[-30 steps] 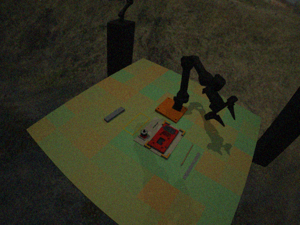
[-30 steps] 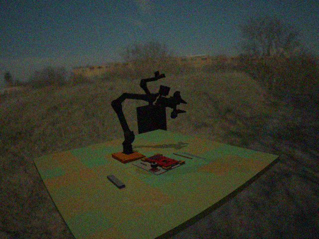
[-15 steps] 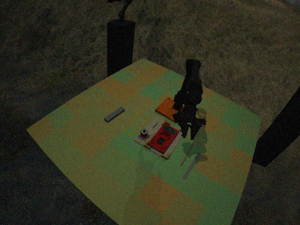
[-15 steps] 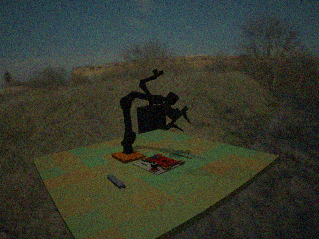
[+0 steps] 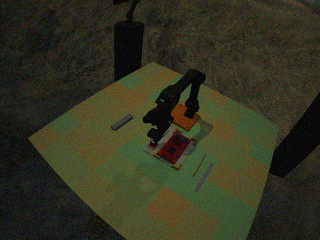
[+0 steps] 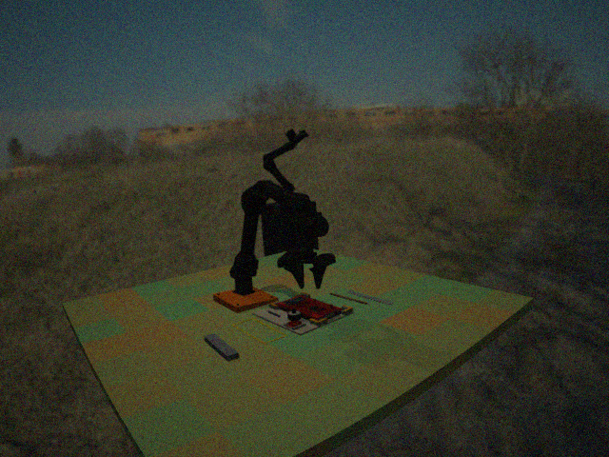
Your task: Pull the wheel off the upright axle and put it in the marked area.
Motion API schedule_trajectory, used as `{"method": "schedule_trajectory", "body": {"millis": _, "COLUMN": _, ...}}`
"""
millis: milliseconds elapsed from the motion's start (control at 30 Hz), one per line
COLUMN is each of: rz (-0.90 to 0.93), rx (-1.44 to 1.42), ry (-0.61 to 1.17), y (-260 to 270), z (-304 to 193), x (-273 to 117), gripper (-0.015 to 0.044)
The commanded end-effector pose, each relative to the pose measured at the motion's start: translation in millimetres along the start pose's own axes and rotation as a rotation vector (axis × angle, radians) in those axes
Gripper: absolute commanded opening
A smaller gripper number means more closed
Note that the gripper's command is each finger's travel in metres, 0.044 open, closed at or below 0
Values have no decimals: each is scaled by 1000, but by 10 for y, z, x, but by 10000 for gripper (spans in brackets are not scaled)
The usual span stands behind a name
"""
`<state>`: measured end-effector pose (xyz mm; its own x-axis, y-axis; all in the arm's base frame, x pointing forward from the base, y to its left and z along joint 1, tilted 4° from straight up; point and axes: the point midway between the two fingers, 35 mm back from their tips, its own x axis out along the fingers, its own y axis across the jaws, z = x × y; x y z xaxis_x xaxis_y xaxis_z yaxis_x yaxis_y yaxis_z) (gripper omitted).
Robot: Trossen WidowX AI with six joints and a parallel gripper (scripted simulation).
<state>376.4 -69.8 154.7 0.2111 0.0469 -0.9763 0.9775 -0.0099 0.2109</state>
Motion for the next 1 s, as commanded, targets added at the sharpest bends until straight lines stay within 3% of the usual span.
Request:
{"method": "schedule_trajectory", "body": {"millis": 0, "rz": -149, "rx": 170, "ry": -14, "y": -234, "z": 414, "x": 75, "gripper": 300}}
{"method": "schedule_trajectory", "body": {"millis": 500, "rz": -156, "rx": 178, "ry": -14, "y": -341, "z": 395, "x": 98, "gripper": 300}}
{"method": "schedule_trajectory", "body": {"millis": 967, "rz": -156, "rx": 178, "ry": -13, "y": -460, "z": 371, "x": 799, "gripper": 300}}
